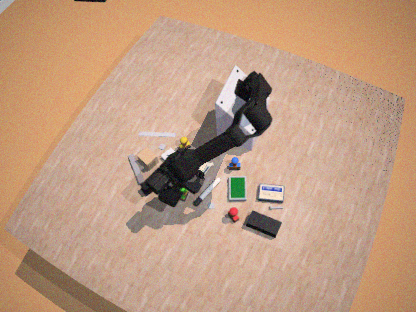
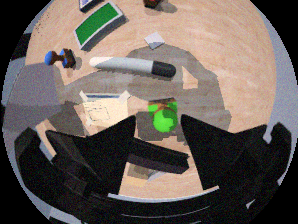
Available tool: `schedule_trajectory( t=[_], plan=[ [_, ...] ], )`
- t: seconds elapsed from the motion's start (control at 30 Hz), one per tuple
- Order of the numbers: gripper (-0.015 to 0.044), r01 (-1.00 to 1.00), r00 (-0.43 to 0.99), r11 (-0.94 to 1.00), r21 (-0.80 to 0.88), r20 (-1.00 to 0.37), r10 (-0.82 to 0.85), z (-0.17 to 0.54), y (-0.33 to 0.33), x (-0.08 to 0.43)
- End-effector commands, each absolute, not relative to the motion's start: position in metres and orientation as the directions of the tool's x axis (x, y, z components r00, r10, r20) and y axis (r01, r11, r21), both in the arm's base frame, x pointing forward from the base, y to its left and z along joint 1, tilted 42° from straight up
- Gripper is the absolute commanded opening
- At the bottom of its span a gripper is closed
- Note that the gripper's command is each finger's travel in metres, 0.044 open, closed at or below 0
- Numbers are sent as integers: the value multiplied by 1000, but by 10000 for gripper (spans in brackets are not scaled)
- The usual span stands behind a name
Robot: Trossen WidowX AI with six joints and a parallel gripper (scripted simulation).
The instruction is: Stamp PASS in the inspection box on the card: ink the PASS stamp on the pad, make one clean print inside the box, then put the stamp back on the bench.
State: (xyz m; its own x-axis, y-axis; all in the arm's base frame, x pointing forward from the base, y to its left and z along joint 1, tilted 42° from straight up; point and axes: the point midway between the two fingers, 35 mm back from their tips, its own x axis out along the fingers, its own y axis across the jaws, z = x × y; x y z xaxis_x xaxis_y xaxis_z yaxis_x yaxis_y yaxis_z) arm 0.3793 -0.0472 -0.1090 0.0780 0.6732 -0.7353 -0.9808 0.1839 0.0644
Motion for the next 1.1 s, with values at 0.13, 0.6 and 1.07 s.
schedule_trajectory(
  t=[0.13,0.6,1.07],
  plan=[
    [257,-979,112,202,32,-741,662,-39,-110,373],
    [257,-979,112,202,32,-741,662,-39,-110,373],
    [257,-978,114,206,34,-739,664,-40,-110,373]
  ],
)
